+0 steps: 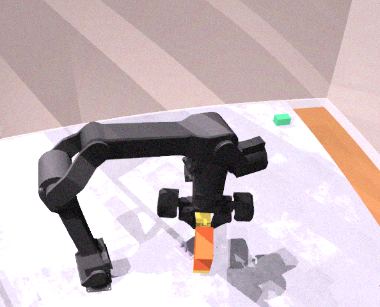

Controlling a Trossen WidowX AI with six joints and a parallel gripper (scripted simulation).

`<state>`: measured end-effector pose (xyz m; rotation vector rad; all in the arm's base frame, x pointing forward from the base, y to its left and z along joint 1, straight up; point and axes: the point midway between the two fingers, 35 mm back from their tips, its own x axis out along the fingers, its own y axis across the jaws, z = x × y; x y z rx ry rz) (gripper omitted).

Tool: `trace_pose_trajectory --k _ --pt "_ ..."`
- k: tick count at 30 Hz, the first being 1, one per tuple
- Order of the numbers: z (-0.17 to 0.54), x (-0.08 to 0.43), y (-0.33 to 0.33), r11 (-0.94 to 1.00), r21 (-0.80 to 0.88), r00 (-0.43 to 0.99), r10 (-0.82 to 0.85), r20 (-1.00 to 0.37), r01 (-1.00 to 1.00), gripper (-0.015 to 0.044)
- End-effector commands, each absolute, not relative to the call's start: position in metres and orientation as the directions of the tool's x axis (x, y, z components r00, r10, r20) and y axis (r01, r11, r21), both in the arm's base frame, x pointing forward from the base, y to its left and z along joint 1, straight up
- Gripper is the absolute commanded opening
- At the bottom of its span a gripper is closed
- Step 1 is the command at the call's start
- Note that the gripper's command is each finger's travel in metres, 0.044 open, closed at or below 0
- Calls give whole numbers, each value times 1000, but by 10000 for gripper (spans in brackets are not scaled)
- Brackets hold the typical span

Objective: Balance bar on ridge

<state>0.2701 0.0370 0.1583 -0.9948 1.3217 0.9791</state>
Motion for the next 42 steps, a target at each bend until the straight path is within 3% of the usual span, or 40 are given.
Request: trace_pose_trajectory --k 1,18,42 --pt "161 270 45 161 -23 24 4 -1000 -987 0" --pt "161 240 83 -456 -23 22 8 -1000 -890 0" --pt "130 233 82 -472 -22 21 7 -1000 -881 0"
